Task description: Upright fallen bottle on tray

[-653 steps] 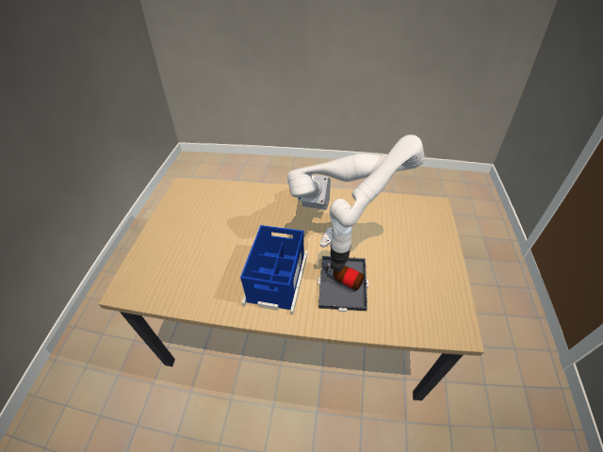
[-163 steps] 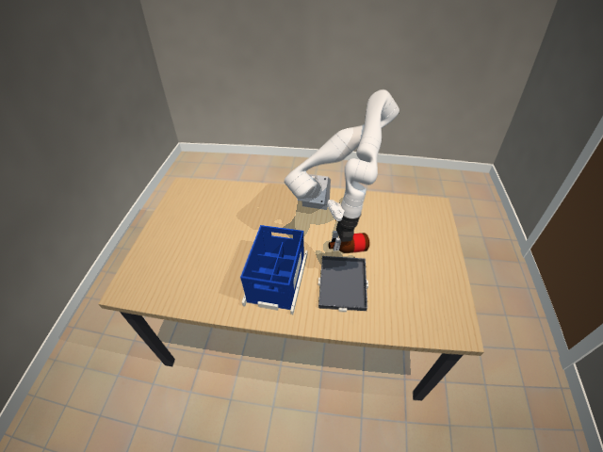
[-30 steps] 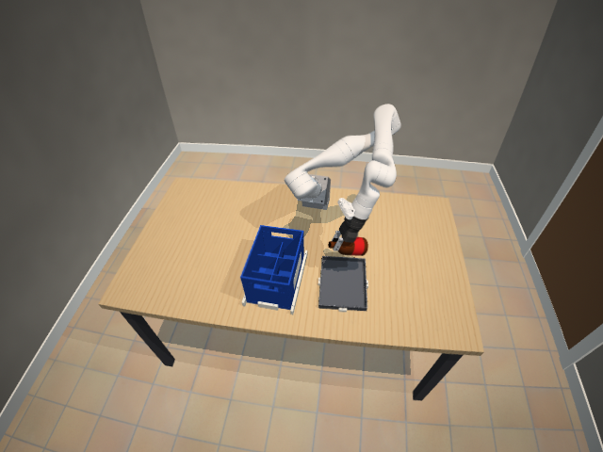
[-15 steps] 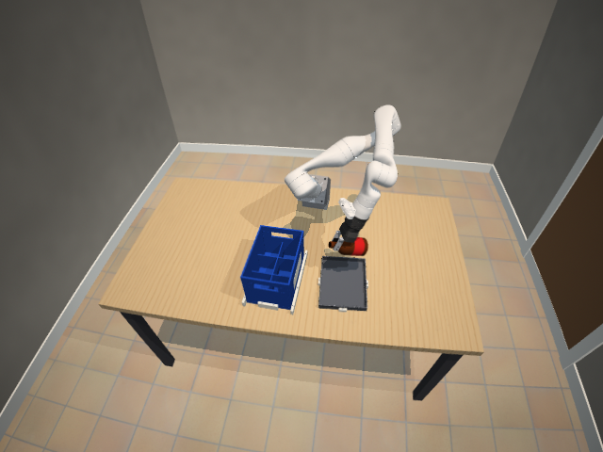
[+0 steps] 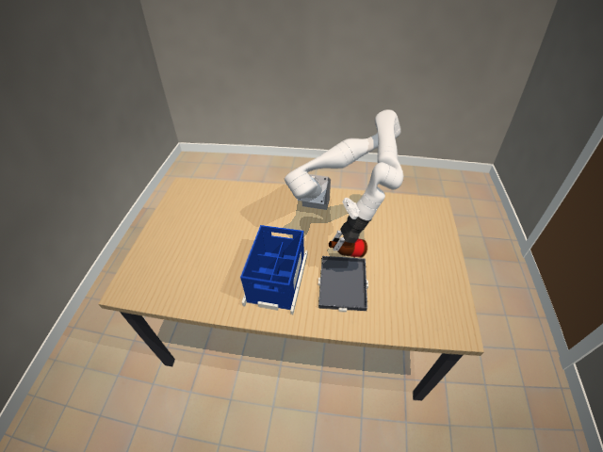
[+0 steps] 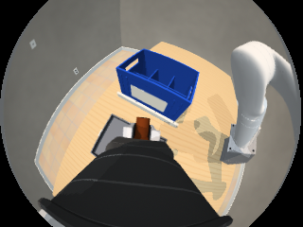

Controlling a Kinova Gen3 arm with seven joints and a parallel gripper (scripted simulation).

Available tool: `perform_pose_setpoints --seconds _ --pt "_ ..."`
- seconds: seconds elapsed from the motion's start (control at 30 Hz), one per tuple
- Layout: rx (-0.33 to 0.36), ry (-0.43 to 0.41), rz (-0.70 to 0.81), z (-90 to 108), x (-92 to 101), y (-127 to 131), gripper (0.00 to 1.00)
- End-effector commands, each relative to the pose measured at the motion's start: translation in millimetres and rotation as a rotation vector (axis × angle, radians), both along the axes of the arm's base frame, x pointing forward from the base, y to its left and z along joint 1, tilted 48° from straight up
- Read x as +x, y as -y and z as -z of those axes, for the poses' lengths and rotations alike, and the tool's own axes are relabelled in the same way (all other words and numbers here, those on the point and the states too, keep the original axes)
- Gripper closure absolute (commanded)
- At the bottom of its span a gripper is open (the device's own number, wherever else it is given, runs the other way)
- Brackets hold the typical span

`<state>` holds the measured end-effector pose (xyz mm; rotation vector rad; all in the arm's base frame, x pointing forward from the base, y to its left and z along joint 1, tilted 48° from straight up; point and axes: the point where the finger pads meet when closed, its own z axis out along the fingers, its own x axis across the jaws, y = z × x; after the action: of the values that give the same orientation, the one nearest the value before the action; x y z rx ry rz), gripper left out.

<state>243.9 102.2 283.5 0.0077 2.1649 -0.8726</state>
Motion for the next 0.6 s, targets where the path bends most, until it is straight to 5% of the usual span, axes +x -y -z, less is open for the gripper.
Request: perform_pose_setpoints --seconds 0.0,0.57 --pt "-0.020 0.006 0.026 0.4 -1.7 1.4 1.00" --pt "-0.059 0.022 0.064 1.0 -1.8 1.1 1.00"
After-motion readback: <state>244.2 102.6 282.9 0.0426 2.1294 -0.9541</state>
